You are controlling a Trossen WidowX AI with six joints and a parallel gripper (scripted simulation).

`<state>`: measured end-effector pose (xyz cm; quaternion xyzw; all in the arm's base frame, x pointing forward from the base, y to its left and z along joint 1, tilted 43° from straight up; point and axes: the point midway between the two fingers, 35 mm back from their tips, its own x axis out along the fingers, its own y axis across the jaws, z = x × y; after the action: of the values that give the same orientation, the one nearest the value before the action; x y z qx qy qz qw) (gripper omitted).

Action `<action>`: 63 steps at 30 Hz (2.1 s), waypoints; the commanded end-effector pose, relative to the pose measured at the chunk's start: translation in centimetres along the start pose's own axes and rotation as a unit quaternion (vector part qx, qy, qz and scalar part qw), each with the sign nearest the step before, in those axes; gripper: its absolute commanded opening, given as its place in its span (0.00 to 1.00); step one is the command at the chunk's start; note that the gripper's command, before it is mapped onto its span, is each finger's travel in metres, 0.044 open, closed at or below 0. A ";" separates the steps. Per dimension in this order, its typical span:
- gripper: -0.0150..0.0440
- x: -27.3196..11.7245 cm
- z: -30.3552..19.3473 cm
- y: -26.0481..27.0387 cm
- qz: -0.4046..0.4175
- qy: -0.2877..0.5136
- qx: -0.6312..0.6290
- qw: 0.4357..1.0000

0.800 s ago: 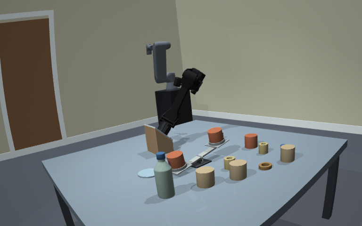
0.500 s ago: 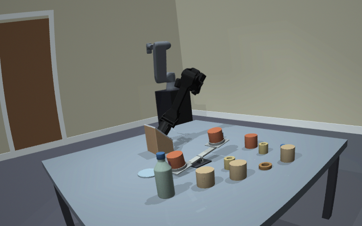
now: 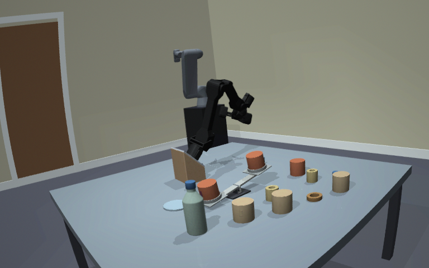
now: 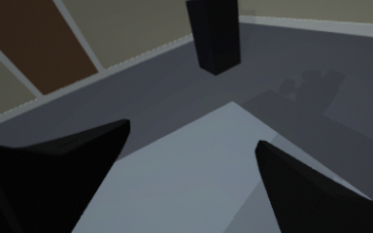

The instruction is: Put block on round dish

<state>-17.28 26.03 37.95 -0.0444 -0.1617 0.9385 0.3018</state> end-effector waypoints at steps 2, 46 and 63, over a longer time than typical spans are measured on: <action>1.00 -1.5 -3.4 -3.8 -0.053 0.055 0.007 0.997; 1.00 -33.8 -19.7 -15.0 -0.454 0.325 0.189 0.808; 1.00 -45.8 -20.6 -7.9 -0.582 0.332 0.278 0.688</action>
<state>27.54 13.38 21.24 -0.1750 0.2086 0.5208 0.8091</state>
